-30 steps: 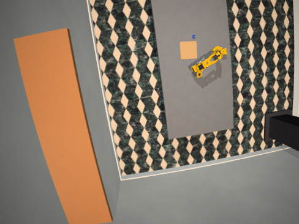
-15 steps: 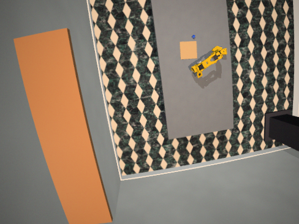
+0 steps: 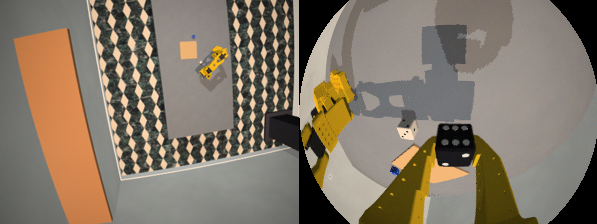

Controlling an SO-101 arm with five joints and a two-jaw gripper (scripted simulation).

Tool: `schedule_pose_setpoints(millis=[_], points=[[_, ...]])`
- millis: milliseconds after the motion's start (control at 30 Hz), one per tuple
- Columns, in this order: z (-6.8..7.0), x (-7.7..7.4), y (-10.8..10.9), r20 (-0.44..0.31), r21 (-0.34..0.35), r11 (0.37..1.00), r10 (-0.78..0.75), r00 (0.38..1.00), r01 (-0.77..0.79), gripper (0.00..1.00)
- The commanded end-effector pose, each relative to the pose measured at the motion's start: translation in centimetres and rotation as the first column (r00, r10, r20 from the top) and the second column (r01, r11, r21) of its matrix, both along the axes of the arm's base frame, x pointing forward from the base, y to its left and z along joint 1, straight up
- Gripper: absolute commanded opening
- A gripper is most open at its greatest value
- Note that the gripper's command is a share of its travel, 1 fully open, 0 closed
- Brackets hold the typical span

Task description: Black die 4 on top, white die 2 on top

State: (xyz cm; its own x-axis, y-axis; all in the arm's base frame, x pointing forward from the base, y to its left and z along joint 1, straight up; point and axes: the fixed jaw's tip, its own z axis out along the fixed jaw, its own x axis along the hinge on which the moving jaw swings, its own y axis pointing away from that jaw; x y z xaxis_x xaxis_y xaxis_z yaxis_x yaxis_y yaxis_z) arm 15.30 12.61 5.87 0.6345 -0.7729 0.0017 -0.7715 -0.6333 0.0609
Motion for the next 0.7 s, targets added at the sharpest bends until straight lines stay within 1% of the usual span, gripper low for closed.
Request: schedule_pose_setpoints(millis=[0, 133, 233, 333, 667], points=[[0.9, -2.5, 0.7, 0.079, 0.068, 0.991, 0.108, 0.991, -0.113, 0.0], [0.4, -5.1, 0.5, 0.079, 0.067, 0.974, 0.209, 0.975, -0.215, 0.0], [0.0, -6.2, 0.3, 0.078, 0.067, 0.964, 0.253, 0.964, -0.259, 0.0], [-0.1, -6.6, 0.2, 0.078, 0.067, 0.959, 0.27, 0.96, -0.275, 0.0], [-0.2, -6.6, 0.2, 0.078, 0.067, 0.959, 0.271, 0.959, -0.277, 0.0]])
